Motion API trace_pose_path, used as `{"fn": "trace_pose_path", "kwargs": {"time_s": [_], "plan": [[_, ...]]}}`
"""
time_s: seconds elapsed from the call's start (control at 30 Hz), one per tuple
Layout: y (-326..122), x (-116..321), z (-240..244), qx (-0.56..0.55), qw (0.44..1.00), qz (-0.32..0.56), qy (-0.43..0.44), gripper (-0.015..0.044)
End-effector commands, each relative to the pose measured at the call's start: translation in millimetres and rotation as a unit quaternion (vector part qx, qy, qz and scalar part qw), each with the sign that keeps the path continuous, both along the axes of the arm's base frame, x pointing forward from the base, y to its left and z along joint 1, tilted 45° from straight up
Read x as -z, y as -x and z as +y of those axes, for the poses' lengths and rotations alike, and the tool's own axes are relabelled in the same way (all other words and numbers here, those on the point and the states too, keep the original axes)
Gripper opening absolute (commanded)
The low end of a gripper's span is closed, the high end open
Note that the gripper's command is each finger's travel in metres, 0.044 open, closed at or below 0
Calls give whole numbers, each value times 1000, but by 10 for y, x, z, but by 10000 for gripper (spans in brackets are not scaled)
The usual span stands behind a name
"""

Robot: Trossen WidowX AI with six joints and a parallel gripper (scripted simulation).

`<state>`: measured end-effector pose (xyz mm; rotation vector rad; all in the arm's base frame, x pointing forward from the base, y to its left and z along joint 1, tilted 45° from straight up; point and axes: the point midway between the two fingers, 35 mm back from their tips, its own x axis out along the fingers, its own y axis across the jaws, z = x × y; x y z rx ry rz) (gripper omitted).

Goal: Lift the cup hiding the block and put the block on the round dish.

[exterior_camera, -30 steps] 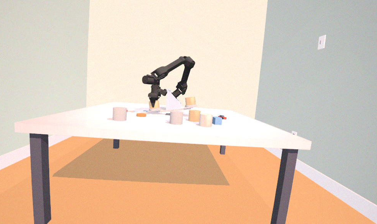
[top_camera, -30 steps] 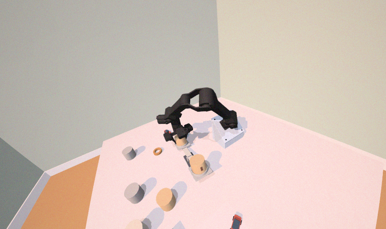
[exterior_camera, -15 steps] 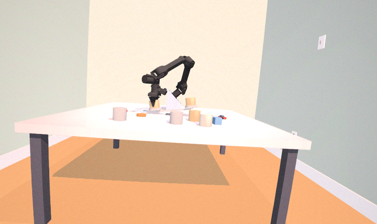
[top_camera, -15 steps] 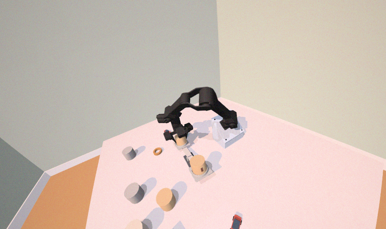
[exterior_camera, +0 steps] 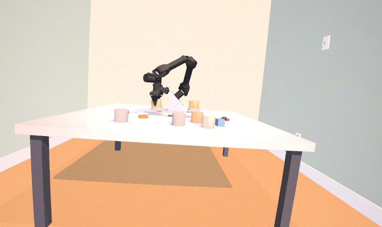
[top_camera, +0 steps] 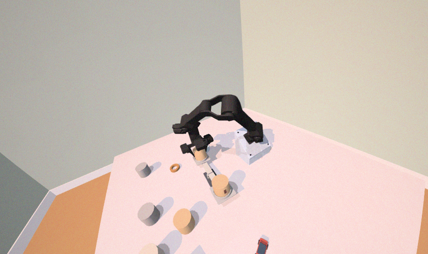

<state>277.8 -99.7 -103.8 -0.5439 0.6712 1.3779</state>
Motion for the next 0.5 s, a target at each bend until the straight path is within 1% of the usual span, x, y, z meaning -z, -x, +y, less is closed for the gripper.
{"fn": "trace_pose_path", "kwargs": {"time_s": [0.0, 0.47], "plan": [[-43, -55, -81, -2, 1000, -9, 8, 0], [-43, -172, -210, -2, 1000, -9, 9, 0]]}}
